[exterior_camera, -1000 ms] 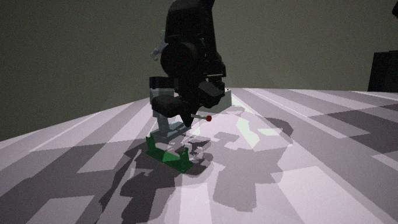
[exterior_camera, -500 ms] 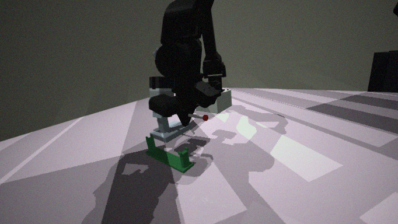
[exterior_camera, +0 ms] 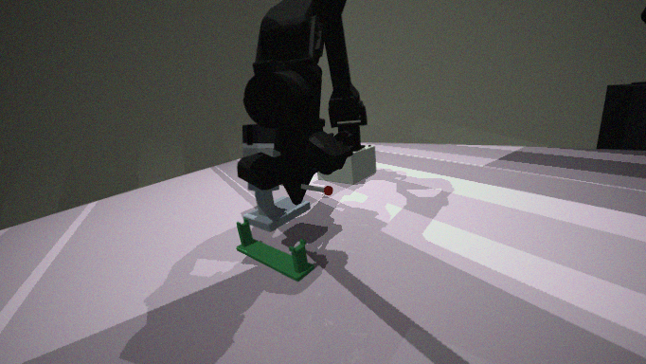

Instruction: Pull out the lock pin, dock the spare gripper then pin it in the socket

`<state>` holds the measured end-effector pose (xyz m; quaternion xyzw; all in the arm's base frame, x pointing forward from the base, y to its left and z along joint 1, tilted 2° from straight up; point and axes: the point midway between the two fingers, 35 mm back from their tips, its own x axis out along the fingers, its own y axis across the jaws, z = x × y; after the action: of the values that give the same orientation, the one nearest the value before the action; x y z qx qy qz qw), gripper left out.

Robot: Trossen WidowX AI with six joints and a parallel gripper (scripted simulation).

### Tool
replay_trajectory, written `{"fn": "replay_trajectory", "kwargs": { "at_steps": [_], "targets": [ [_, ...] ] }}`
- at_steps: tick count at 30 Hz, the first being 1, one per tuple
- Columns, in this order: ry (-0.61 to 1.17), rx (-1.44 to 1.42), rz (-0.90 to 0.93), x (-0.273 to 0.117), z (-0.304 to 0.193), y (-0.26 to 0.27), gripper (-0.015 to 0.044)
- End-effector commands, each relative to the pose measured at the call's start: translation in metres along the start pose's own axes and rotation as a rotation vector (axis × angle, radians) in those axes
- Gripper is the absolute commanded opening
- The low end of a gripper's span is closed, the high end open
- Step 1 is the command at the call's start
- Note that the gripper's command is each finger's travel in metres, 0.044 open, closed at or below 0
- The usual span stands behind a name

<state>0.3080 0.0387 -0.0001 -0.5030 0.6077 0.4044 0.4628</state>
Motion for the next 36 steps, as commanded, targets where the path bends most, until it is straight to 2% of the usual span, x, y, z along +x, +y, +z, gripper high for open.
{"fn": "replay_trajectory", "kwargs": {
  "at_steps": [1, 36],
  "targets": [
    [0.002, -0.003, -0.002, 0.001, -0.003, 0.000, 0.0000],
    [0.001, -0.006, 0.011, 0.006, -0.023, -0.001, 0.0000]
  ]
}}
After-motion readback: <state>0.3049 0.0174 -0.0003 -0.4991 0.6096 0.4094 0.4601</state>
